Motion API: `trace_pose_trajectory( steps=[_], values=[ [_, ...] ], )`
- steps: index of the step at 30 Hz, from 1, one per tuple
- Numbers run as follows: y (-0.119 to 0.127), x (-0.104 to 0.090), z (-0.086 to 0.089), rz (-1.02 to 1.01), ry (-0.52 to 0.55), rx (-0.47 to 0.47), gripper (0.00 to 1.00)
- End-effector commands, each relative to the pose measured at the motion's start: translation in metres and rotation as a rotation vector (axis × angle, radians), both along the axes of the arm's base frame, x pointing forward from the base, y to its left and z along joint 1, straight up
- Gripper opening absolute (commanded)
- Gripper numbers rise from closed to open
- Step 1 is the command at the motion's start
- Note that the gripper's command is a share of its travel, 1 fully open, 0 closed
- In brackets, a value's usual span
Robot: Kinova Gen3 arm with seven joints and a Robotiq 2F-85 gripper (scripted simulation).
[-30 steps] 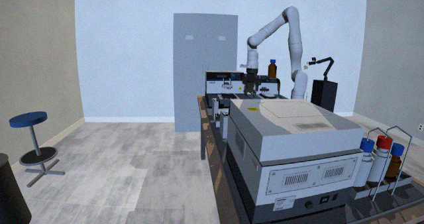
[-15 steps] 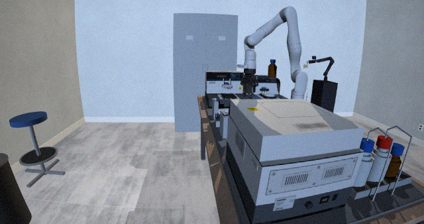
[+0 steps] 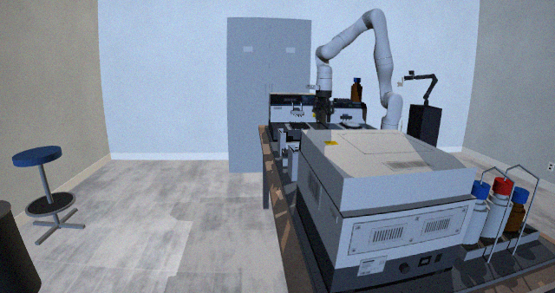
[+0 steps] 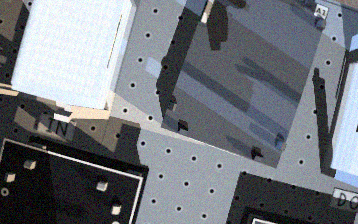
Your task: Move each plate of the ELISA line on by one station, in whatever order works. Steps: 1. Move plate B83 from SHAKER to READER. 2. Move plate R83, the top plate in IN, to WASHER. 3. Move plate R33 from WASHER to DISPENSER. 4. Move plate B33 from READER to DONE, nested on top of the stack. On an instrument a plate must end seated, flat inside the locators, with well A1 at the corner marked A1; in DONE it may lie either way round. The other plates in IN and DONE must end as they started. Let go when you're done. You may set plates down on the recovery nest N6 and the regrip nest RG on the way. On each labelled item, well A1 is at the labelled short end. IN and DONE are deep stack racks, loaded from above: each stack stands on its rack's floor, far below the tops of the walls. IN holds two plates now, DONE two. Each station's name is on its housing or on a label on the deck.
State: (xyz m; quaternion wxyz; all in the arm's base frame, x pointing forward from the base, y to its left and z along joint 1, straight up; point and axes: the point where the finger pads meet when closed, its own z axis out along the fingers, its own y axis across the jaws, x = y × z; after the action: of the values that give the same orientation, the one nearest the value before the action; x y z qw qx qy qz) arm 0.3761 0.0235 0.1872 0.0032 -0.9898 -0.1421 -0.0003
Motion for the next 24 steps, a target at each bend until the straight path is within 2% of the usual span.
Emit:
trace_pose_trajectory(
  steps=[1, 13, 18, 24],
  values=[
    [0.007, 0.005, 0.000, -0.011, -0.001, -0.006, 1.00],
    [0.039, 0.029, 0.001, -0.011, -0.001, -0.006, 1.00],
    [0.047, 0.035, 0.001, -0.121, 0.000, -0.006, 1.00],
    [0.063, 0.046, 0.001, -0.121, 0.000, -0.006, 1.00]
  ],
)
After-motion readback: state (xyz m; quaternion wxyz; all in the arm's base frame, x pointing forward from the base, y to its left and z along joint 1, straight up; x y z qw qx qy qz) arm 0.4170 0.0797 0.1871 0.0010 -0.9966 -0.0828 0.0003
